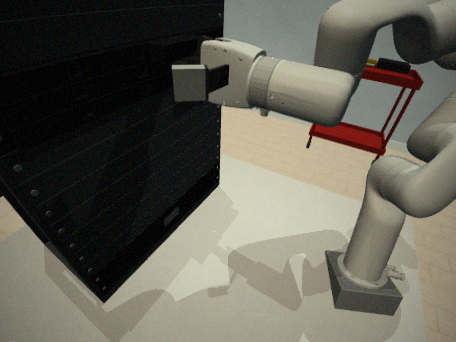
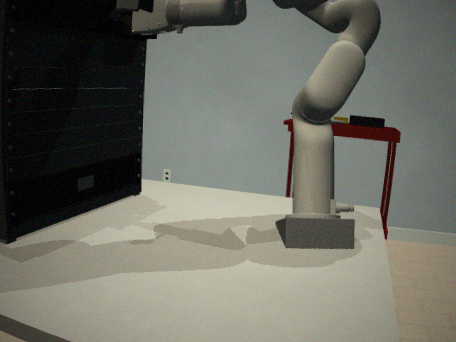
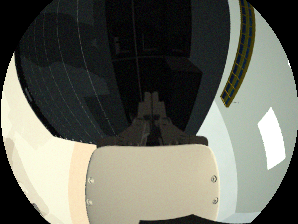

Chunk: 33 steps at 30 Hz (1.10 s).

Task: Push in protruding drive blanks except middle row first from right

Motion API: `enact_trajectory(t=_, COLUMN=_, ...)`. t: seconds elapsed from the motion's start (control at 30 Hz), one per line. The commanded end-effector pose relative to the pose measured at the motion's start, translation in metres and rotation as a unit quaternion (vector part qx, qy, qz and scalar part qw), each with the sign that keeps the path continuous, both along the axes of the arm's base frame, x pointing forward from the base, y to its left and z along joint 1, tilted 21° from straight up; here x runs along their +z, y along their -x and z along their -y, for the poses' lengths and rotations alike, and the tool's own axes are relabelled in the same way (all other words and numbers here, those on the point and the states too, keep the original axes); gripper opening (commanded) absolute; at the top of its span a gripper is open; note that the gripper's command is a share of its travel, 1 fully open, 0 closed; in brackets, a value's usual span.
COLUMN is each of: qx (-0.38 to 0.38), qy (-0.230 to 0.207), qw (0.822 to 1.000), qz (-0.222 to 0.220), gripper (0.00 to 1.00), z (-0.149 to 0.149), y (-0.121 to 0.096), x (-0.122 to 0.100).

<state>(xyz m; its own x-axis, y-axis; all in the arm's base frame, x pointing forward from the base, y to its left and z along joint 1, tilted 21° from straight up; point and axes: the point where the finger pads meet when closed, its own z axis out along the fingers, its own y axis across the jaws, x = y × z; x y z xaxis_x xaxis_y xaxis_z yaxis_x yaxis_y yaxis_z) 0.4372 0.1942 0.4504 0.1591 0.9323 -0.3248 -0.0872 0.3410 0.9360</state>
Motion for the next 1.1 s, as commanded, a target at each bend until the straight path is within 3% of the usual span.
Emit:
enact_trajectory(t=0.0, qx=0.004, qy=0.001, qw=1.000, qz=0.002, gripper=0.00, z=-0.005, y=0.016, x=-0.001)
enact_trajectory(t=0.47, qx=0.004, qy=0.001, qw=1.000, qz=0.002, gripper=0.00, z=-0.013, y=0.083, x=-0.011)
enact_trajectory(t=0.77, qx=0.004, qy=0.001, qw=1.000, qz=0.002, gripper=0.00, z=-0.014, y=0.089, x=-0.011)
enact_trajectory(t=0.97, qx=0.004, qy=0.001, qw=1.000, qz=0.002, gripper=0.00, z=-0.023, y=0.095, x=0.013)
enact_trajectory(t=1.07, qx=0.004, qy=0.001, qw=1.000, qz=0.002, gripper=0.00, z=-0.024, y=0.096, x=0.015)
